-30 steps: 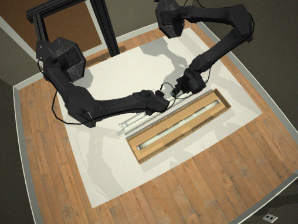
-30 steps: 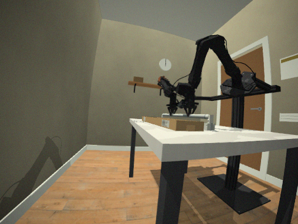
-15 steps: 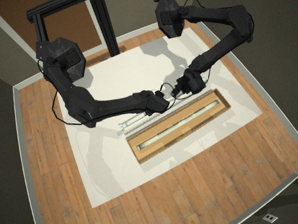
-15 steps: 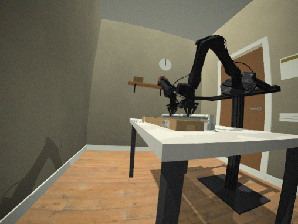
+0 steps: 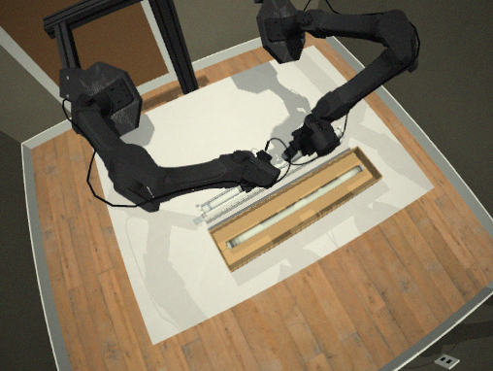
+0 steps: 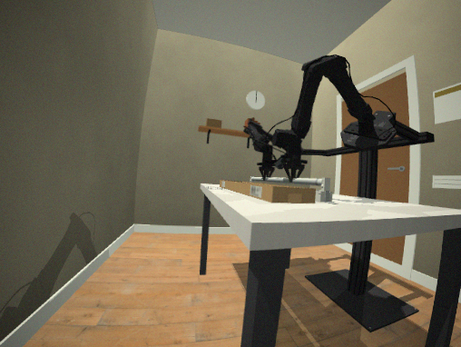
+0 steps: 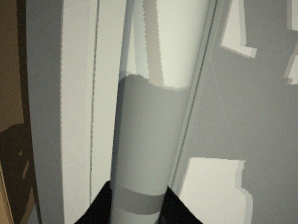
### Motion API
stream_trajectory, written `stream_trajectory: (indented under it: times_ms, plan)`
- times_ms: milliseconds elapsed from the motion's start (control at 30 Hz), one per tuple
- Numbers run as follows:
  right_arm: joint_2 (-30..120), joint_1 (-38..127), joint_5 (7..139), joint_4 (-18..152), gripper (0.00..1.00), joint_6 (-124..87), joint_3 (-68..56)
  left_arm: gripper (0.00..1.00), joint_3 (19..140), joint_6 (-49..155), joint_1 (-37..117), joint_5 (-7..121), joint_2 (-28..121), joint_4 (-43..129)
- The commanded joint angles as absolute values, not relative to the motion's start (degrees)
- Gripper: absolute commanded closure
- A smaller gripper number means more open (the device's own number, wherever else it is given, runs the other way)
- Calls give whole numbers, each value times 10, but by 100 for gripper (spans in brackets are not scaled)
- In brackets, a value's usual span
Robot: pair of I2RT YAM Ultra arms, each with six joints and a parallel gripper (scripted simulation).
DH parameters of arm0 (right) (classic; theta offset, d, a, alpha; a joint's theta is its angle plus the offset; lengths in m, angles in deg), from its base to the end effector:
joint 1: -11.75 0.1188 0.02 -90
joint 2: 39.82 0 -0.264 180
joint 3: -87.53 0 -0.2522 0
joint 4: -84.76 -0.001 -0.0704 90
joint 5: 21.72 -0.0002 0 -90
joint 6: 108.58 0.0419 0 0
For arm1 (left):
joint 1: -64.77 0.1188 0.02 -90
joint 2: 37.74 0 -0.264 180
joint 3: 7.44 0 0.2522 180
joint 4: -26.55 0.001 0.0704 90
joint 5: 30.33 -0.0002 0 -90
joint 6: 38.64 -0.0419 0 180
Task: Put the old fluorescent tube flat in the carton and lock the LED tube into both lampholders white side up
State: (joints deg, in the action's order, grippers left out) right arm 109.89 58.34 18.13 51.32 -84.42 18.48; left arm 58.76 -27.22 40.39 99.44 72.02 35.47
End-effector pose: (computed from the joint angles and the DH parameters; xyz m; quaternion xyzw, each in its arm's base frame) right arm 0.3485 0.3230 0.0014 -0.7073 0.5521 -0.4362 0.0682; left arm 0.3342 -0.1209 0.1120 0.6285 0.6401 0.4245 0.1225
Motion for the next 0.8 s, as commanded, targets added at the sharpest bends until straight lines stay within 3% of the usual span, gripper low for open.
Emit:
stream_trajectory:
  times_ms: [0, 133, 167, 700, 733, 767]
  plan:
    - [1104, 598, 204, 526, 89, -846, 196, 89, 602, -268, 392, 973, 721, 342]
    - [1108, 599, 204, 527, 89, -844, 197, 89, 601, -268, 393, 973, 722, 341]
    - [1108, 599, 204, 527, 89, -845, 197, 51, 597, -268, 393, 973, 712, 341]
    - [1108, 598, 204, 521, 89, -845, 198, 51, 599, -269, 393, 972, 708, 343]
    - [1108, 598, 204, 521, 51, -845, 198, 51, 599, -269, 393, 972, 708, 343]
    - [1108, 598, 204, 521, 51, -845, 198, 51, 599, -269, 393, 972, 708, 343]
